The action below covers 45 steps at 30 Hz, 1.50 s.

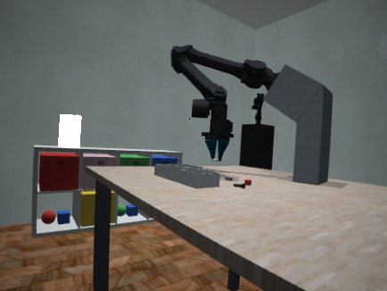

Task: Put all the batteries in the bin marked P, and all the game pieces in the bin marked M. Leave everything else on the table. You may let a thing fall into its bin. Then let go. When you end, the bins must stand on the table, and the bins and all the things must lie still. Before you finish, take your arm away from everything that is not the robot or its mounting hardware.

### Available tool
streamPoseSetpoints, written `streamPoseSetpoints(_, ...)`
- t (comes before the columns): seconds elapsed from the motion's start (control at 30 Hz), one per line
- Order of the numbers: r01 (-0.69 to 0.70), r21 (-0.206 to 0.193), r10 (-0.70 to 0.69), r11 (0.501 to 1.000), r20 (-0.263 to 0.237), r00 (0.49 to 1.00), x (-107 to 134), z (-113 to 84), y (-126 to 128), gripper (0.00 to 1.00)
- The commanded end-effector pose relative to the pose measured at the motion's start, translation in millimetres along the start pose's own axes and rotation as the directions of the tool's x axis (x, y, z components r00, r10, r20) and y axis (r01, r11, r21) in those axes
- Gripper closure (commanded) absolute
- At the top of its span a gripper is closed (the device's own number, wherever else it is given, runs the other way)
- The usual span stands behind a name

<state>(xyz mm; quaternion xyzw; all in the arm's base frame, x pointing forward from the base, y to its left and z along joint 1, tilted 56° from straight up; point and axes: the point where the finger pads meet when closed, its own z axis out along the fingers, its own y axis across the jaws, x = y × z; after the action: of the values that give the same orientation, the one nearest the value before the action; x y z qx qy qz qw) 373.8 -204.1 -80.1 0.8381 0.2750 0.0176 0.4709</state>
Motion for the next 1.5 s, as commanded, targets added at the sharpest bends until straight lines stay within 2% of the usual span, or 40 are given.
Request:
streamPoseSetpoints(0.0,0.007,-0.011,-0.007,1.000,-0.021,1.000,11.4,-6.9,5.9,0.80)
streamPoseSetpoints(1.47,0.000,-0.014,0.000,1.000,-0.021,1.000,13.6,-8.0,9.8,0.80)
